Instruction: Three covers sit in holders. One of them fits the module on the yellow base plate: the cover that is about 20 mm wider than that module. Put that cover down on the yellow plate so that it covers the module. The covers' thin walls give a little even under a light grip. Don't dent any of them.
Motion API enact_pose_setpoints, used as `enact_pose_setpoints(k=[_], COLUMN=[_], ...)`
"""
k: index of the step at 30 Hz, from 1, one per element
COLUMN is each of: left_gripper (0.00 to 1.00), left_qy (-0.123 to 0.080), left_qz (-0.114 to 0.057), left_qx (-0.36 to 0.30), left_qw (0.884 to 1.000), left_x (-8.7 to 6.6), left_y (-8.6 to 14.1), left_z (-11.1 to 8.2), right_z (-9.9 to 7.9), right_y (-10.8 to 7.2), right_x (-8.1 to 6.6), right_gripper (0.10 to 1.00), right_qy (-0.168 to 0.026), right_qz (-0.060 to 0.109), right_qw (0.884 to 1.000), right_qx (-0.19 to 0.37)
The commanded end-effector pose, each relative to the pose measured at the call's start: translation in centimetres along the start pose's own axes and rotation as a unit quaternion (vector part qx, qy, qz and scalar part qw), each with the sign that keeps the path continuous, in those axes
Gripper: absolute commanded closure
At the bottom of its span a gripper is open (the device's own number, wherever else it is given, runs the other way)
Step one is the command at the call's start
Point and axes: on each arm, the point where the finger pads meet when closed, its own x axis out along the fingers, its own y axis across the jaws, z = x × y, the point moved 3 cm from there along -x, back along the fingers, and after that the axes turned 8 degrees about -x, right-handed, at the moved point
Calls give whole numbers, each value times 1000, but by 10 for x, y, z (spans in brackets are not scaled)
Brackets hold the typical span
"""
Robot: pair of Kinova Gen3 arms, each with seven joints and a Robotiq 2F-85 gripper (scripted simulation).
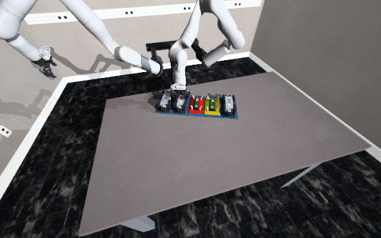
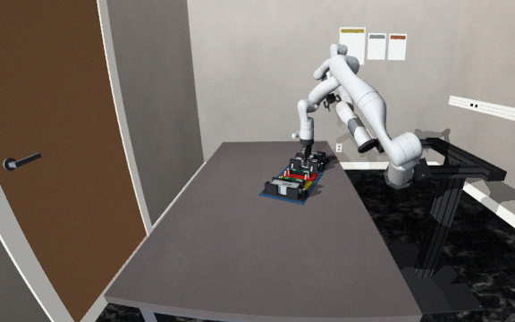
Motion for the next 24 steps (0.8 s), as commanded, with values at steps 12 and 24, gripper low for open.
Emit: enact_pose_setpoints(k=[12, 24], left_gripper=[2, 2], left_qy=[1, 1], left_qz=[1, 1], left_qx=[0, 0], left_qw=[1000, 1000], left_x=[-1, -1], left_y=[0, 0], left_z=[0, 0], right_z=[0, 0], right_y=[0, 0], right_x=[0, 0], right_gripper=[100, 100], right_qy=[-1, -1], right_qz=[0, 0], right_qw=[1000, 1000], right_qx=[0, 0])
